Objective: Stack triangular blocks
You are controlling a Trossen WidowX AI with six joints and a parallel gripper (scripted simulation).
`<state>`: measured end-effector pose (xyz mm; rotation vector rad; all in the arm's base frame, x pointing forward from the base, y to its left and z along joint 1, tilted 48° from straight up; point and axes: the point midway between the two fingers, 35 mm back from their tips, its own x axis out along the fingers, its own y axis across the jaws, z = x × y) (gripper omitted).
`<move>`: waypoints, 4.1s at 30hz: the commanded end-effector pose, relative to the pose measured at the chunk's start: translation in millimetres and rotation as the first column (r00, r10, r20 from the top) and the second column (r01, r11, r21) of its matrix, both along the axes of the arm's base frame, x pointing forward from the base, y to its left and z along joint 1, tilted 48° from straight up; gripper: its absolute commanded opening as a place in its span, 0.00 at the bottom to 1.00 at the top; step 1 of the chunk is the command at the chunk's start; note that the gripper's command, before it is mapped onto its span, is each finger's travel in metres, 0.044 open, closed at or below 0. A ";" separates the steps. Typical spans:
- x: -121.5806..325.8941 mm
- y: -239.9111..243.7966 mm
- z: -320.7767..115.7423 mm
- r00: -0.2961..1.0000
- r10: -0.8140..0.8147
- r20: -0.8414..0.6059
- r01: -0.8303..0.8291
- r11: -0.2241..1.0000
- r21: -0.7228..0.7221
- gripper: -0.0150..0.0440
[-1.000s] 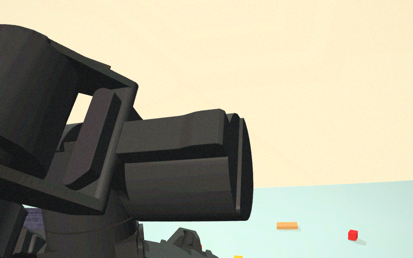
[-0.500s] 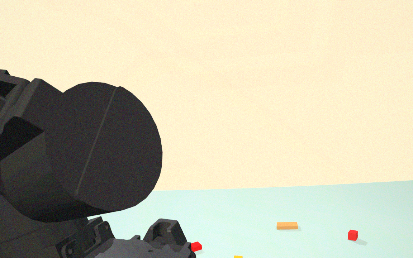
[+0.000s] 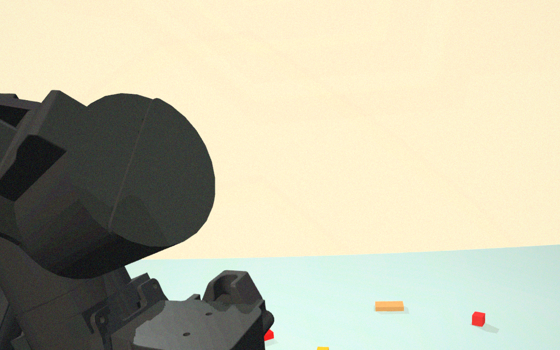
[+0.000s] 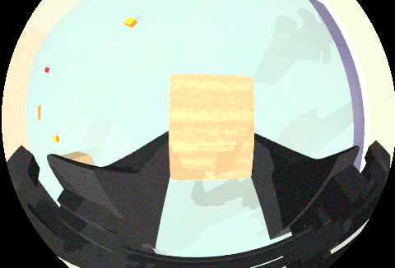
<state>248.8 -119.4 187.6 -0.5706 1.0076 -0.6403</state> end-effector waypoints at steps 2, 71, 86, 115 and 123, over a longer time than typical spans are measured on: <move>6.7 14.9 -14.1 1.000 0.014 -0.012 -0.014 0.999 0.040 0.25; -78.1 225.7 -176.8 0.999 -0.014 -0.046 0.014 1.000 0.008 0.25; -75.1 206.1 -200.5 1.000 -0.009 -0.008 0.009 1.000 -0.020 0.25; -49.2 146.0 -240.5 1.000 -0.007 0.007 0.007 0.999 -0.033 0.25; -49.2 146.0 -240.5 1.000 -0.007 0.007 0.007 0.999 -0.033 0.25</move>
